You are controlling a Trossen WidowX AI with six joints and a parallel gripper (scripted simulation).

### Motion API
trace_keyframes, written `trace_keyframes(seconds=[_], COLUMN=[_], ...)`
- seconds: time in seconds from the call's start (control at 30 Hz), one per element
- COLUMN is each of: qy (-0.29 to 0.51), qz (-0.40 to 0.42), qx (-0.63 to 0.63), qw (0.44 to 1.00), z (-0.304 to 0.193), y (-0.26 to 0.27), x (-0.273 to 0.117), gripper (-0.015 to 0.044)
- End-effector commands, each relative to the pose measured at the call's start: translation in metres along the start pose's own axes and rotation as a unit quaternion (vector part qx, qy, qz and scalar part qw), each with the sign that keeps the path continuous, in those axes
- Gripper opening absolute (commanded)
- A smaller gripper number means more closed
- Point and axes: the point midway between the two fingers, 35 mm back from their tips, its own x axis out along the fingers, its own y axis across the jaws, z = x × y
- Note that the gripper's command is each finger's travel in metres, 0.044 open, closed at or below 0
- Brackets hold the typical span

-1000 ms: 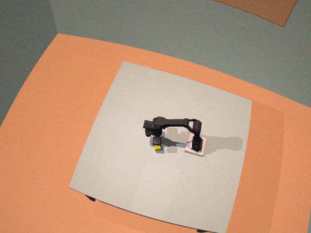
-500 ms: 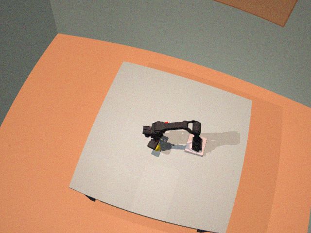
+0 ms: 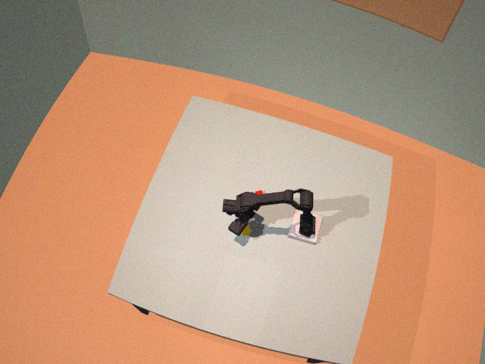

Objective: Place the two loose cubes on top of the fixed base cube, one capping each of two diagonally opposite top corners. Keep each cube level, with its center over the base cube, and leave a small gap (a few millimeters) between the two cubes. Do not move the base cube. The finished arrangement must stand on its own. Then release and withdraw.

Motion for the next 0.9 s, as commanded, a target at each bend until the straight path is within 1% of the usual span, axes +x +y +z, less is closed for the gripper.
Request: trace_keyframes(seconds=[0.0, 0.5, 0.87], qy=[0.001, 0.001, 0.001], qz=[0.002, 0.002, 0.002], qx=[0.003, 0.006, 0.007], qw=[1.0, 1.0, 1.0], z=[0.0, 0.0, 0.0], y=[0.001, 0.0, 0.0], x=[0.001, 0.026, 0.026], gripper=[0.0105, 0.0105, 0.0105])
